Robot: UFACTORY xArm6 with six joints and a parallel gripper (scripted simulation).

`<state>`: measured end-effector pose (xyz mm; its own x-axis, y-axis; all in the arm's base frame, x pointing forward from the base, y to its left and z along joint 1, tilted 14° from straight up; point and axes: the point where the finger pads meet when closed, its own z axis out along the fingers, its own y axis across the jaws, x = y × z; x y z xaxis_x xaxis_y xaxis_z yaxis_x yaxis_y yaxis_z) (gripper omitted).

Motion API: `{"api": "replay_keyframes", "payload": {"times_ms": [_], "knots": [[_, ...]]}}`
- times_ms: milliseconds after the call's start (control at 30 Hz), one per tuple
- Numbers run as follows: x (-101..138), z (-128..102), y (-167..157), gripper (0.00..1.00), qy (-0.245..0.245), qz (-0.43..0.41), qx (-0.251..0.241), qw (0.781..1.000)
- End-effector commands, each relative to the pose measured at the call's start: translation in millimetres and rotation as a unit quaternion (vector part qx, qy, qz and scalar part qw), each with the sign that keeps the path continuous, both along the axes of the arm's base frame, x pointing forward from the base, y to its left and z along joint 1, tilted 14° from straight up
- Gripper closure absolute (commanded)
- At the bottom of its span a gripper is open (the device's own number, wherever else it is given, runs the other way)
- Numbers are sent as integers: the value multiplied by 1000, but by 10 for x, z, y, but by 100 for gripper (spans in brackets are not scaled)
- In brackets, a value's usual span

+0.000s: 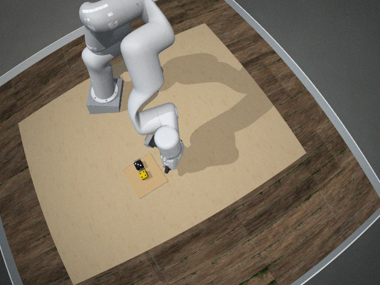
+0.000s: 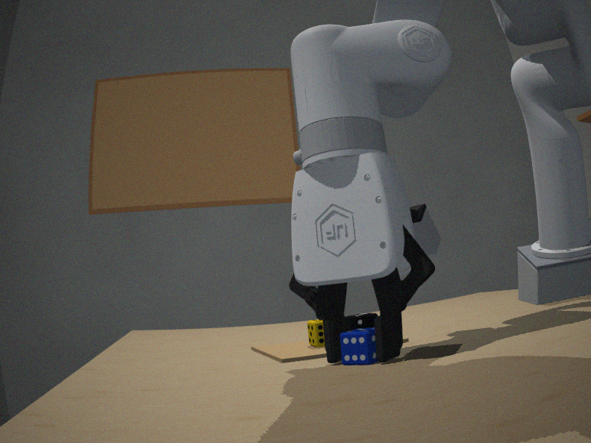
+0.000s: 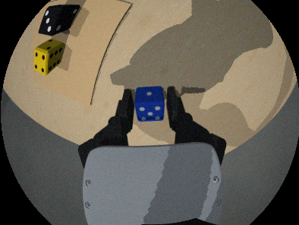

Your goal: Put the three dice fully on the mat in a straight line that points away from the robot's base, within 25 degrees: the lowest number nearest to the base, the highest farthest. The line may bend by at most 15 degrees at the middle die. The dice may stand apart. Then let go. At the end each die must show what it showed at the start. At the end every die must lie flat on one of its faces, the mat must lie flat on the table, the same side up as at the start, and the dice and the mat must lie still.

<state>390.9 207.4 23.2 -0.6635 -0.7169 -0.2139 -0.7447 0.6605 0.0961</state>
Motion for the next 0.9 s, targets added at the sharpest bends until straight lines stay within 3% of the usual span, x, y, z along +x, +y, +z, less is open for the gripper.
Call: {"api": "replay_keyframes", "payload": {"times_ms": [0,733,767,867], "knots": [[11,11,4,53,-2,0,1,1000],[11,11,4,53,-2,0,1,1000],[11,11,4,73,-2,0,1,1000],[11,11,4,73,-2,0,1,1000]]}}
